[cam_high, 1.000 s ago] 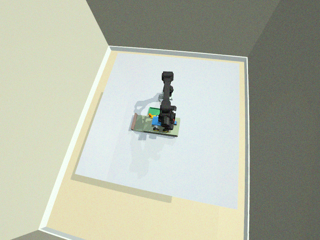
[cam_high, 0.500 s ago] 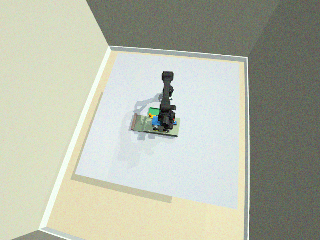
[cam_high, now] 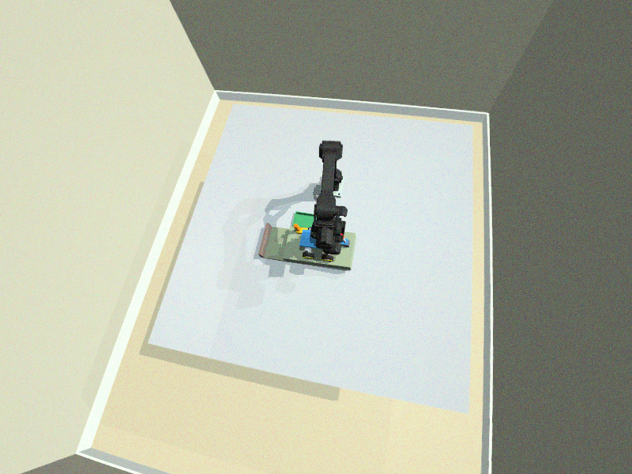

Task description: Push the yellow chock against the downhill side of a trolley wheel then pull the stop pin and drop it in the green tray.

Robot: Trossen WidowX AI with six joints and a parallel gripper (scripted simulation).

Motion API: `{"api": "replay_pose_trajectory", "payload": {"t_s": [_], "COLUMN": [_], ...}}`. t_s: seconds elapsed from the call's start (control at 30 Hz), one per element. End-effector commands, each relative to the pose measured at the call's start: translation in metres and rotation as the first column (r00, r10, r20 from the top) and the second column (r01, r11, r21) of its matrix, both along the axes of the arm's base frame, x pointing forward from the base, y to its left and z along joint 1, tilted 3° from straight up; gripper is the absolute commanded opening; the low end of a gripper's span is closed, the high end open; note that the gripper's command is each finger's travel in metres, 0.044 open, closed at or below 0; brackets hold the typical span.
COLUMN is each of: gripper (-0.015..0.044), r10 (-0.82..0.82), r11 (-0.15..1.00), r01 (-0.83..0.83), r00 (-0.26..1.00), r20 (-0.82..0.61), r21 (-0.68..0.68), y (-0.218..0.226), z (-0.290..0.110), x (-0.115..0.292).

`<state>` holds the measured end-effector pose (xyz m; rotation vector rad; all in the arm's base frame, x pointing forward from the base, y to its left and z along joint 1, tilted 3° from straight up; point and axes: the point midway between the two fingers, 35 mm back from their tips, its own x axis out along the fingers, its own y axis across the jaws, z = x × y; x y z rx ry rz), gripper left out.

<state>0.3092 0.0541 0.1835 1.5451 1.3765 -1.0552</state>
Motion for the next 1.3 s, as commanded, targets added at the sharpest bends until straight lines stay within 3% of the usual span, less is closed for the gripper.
{"api": "replay_pose_trajectory", "payload": {"t_s": [0.0, 1.27], "gripper": [0.0, 0.0], "r10": [0.005, 0.006], "r11": [1.0, 1.0], "r01": [-0.006, -0.006], "r00": [1.0, 1.0], "r20": [0.004, 0.004], "r21": [0.005, 0.008], "y": [0.0, 0.03], "z": [0.005, 0.024], "x": [0.0, -0.001]}}
